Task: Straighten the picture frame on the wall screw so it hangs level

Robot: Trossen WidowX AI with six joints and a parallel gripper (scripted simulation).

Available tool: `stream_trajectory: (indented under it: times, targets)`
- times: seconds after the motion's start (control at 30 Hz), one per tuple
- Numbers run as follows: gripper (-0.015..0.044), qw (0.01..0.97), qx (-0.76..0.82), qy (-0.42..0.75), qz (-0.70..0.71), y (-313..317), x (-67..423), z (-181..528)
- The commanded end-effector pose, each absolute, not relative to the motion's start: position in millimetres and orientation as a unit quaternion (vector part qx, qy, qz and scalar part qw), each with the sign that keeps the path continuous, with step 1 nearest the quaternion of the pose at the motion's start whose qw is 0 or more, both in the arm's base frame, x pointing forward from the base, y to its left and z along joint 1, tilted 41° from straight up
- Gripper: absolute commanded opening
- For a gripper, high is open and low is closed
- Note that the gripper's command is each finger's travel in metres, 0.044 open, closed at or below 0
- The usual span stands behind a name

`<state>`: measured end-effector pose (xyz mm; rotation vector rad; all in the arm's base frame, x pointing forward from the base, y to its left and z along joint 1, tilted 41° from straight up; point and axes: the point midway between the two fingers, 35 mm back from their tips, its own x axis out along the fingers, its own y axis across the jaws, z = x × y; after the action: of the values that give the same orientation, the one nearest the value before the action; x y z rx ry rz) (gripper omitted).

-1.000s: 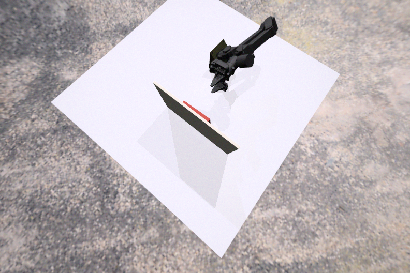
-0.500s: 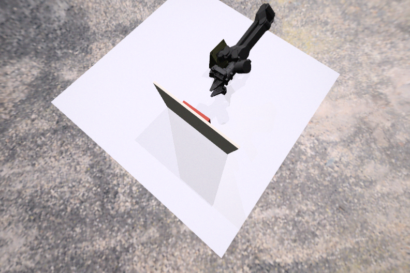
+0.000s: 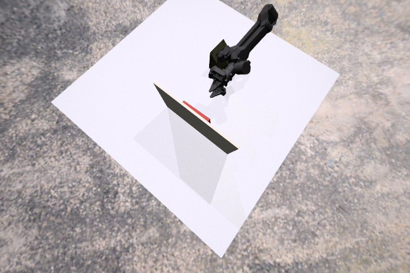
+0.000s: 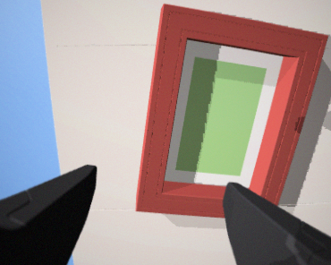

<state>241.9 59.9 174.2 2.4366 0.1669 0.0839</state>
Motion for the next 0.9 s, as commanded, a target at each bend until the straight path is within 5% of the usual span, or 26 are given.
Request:
stream_trajectory:
  times: [0.0, 0.43, 0.87]
  targets:
    - [0.0260, 0.342, 0.937, 0.064, 0.034, 62.0, 252.0, 178.7]
    - [0.0260, 0.342, 0.937, 0.060, 0.043, 69.9, 312.2, 174.1]
    - [0.0260, 0.342, 0.937, 0.060, 0.044, 70.0, 315.4, 172.6]
